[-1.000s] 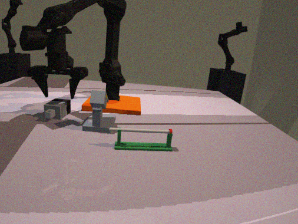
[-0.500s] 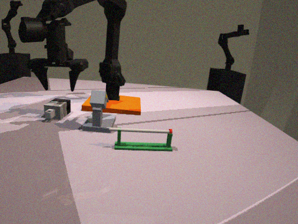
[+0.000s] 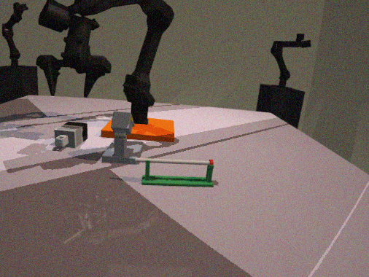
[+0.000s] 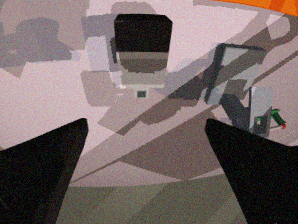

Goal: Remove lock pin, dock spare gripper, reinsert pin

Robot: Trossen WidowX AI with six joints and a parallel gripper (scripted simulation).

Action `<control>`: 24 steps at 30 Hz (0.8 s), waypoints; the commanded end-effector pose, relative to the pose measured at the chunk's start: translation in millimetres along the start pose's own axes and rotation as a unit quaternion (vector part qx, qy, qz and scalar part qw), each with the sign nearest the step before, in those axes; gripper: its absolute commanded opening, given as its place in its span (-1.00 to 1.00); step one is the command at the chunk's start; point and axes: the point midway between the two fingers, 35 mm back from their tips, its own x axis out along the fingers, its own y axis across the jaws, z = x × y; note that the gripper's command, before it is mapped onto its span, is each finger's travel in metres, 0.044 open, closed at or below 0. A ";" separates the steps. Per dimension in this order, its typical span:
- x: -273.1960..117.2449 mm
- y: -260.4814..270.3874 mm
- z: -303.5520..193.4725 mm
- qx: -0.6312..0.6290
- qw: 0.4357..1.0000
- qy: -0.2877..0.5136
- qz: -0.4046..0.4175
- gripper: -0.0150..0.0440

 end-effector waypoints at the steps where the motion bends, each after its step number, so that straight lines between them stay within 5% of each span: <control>1: -6.6 0.4 -3.5 -0.014 0.998 0.066 0.010 1.00; 24: 58.2 4.1 22.6 -0.012 0.998 0.066 0.008 1.00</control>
